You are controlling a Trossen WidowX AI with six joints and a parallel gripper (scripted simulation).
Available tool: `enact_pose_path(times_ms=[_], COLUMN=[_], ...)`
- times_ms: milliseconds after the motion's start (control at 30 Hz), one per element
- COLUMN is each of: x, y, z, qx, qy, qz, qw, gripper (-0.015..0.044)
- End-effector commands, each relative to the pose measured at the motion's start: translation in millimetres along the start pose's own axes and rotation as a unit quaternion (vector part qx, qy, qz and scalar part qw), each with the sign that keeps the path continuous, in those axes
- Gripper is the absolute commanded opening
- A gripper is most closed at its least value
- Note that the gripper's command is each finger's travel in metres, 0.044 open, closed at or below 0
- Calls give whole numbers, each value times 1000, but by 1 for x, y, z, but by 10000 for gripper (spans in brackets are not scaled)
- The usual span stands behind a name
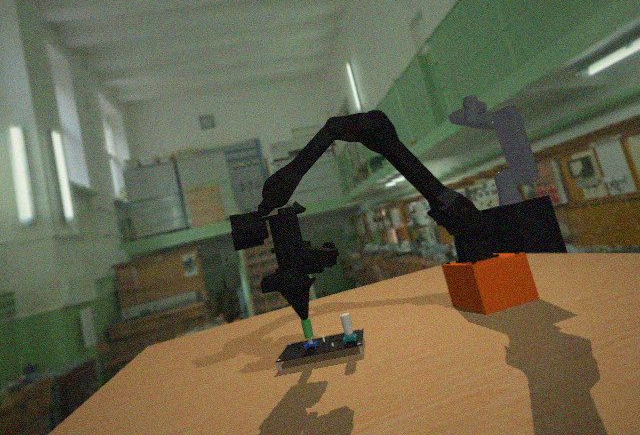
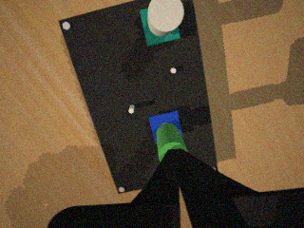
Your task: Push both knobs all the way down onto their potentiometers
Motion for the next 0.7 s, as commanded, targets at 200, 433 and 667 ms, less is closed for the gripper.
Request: enact_pose_path(times_ms=[200, 433, 667], x=[0, 0, 0], y=[0, 0, 0], z=[4, 4, 6], qx=[-3, -3, -3], qy=[0, 0, 0], qz=[-2, -2, -2], qw=[1000, 1000, 1000], gripper=[0, 0, 0])
Point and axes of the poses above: the point midway between the two fingers, 35 mm back from their tips, its own z axis out along the fingers, its own y axis across the jaws, x = y × z, the point moved 10 cm from there along -z, back along the fingers, and after that the axes turned 15 degrees about z, right-handed, at the moved point
